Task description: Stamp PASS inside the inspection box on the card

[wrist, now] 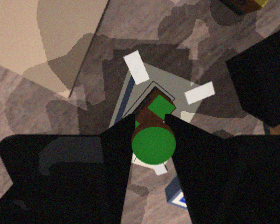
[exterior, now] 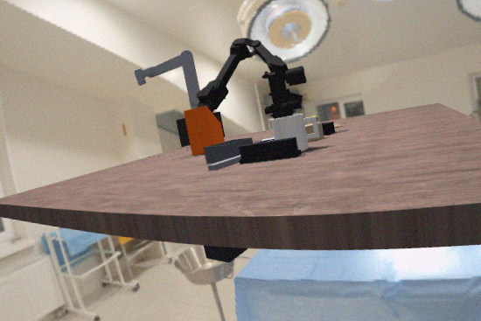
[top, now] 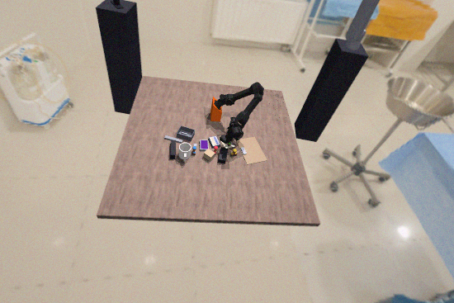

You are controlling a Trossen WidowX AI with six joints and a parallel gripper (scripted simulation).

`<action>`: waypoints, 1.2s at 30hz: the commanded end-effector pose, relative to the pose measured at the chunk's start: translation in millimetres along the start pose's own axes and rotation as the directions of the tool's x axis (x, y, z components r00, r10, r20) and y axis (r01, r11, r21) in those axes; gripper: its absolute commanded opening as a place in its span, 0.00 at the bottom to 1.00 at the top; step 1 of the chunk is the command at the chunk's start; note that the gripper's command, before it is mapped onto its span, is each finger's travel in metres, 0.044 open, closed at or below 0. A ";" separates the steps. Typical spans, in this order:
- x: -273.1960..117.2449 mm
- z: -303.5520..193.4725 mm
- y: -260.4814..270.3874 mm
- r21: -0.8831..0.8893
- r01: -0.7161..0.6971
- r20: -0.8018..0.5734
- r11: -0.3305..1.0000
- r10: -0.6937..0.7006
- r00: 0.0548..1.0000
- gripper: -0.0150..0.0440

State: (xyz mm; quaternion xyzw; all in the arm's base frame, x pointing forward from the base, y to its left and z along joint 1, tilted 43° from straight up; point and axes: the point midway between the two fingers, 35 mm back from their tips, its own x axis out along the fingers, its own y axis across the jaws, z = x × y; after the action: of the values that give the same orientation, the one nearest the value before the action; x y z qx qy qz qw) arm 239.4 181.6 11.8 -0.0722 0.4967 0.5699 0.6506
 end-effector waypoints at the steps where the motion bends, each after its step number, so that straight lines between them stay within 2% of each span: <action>1: 0.6 0.8 0.4 -0.003 -0.001 0.002 1.000 0.001 1.000 0.25; 36: -9.6 0.8 0.1 -0.003 -0.001 0.001 1.000 0.001 1.000 0.25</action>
State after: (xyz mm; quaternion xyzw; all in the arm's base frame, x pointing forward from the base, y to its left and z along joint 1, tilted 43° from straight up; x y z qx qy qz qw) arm 239.3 176.7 17.2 -0.0726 0.4982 0.5702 0.6492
